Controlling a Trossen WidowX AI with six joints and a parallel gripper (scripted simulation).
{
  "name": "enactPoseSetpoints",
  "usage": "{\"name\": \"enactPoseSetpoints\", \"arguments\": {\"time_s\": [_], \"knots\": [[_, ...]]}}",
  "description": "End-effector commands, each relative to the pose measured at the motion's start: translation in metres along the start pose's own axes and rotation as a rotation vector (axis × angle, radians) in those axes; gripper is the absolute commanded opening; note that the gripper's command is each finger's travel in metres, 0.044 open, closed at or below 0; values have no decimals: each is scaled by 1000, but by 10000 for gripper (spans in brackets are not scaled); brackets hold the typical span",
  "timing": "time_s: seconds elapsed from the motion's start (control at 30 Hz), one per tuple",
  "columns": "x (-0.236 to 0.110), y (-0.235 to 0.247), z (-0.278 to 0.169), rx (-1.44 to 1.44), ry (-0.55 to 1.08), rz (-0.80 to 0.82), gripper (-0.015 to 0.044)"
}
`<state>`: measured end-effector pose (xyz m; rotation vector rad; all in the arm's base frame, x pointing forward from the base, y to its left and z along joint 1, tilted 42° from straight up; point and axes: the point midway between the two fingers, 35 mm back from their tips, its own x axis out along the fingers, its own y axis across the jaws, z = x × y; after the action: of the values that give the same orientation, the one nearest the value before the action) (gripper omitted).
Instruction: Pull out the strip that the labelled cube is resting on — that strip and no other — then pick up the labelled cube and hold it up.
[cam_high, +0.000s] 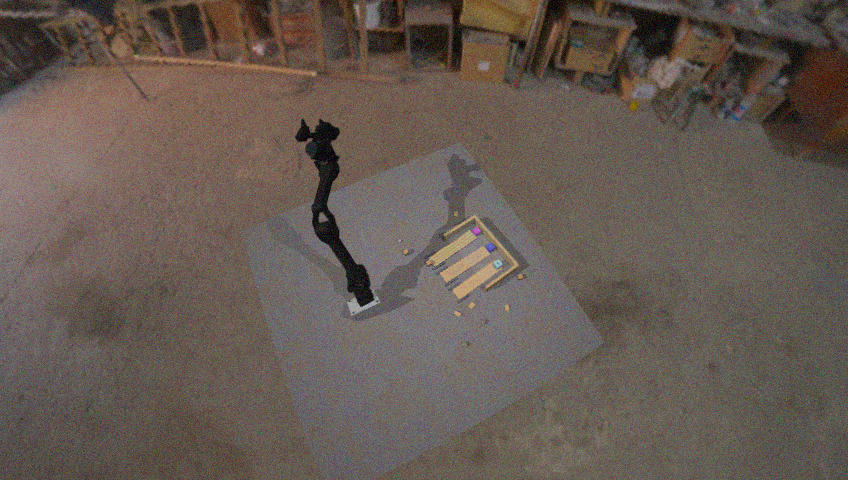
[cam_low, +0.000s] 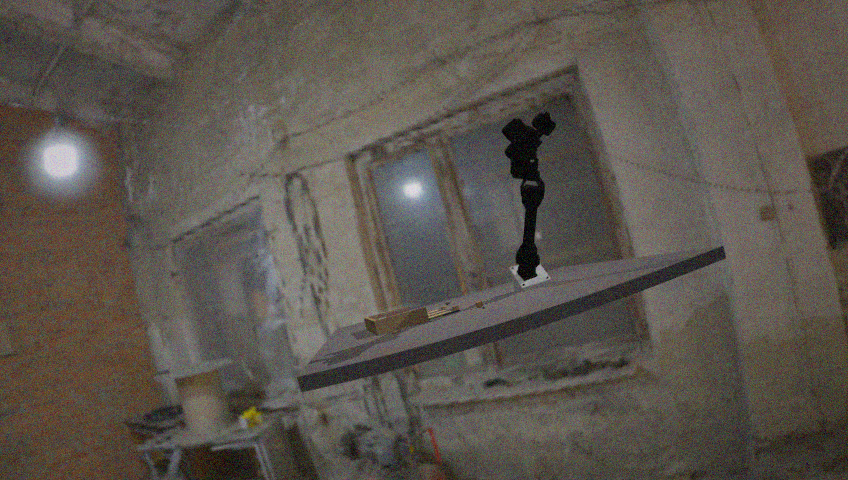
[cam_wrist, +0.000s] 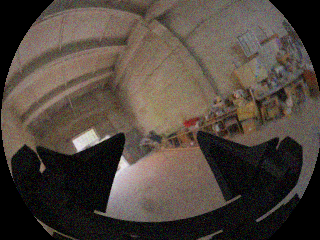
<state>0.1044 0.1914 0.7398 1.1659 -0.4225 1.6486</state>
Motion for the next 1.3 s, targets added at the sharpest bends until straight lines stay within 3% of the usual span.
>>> {"name": "enactPoseSetpoints", "arguments": {"time_s": [0.0, 0.1, 0.23, 0.5, 0.87, 1.27], "knots": [[-1, -1, 0, -6, 0, -5, 400], [-8, -18, 1, -85, 3, -77, 400], [-30, -84, -2, -200, 65, -243, 400], [-106, -198, 14, -370, 178, -565, 400], [-268, -298, 65, -477, 290, -1002, 400], [-475, -310, 105, -430, 338, -1424, 400]]}}
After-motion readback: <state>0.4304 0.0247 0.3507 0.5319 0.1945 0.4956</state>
